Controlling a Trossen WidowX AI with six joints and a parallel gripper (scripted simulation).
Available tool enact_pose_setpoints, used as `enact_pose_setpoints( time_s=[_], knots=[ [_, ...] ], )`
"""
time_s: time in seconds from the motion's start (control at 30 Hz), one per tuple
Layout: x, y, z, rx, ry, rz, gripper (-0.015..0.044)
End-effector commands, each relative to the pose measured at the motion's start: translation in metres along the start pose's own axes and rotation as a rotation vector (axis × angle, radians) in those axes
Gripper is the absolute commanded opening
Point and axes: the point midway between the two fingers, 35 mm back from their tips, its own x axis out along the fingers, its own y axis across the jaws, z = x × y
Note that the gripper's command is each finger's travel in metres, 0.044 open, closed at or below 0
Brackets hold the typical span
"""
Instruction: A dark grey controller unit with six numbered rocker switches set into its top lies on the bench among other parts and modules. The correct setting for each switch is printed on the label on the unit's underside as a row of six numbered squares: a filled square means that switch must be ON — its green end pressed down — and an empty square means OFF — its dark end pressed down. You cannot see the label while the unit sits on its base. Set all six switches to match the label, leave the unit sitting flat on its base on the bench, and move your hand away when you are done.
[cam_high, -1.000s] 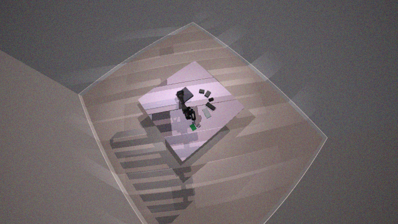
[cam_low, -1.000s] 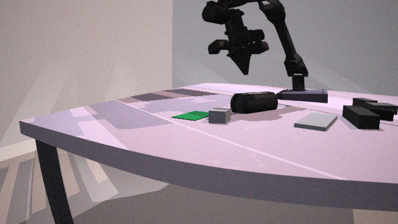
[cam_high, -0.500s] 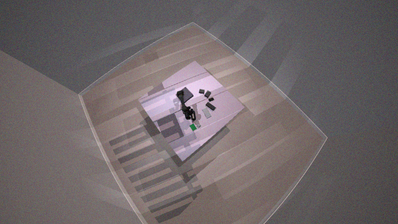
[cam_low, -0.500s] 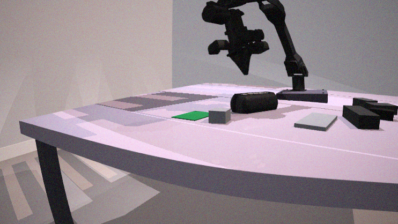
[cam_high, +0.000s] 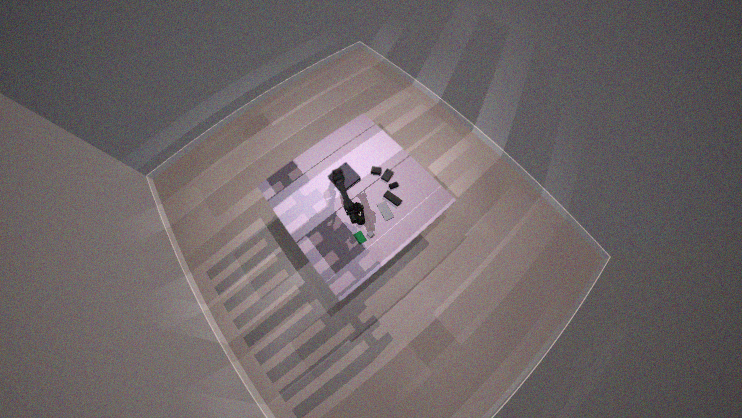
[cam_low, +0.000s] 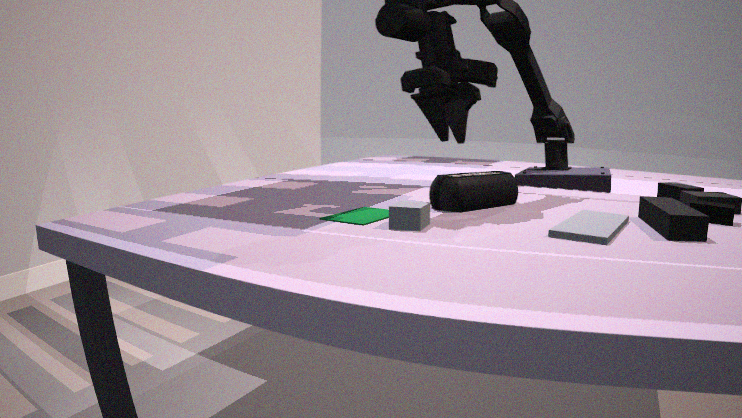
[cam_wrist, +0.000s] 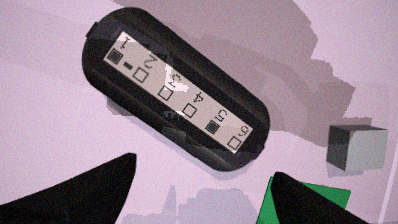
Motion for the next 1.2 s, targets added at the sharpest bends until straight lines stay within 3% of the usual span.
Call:
enact_pose_setpoints(
  time_s=[0.0,0.33,1.17],
  knots=[
    [0.007,-0.011,0.002,-0.277,0.04,0.035,0.044],
    [0.017,-0.032,0.008,-0.875,0.099,0.123,0.044],
    [0.041,-0.033,0.005,-0.958,0.107,0.139,0.044]
  ],
)
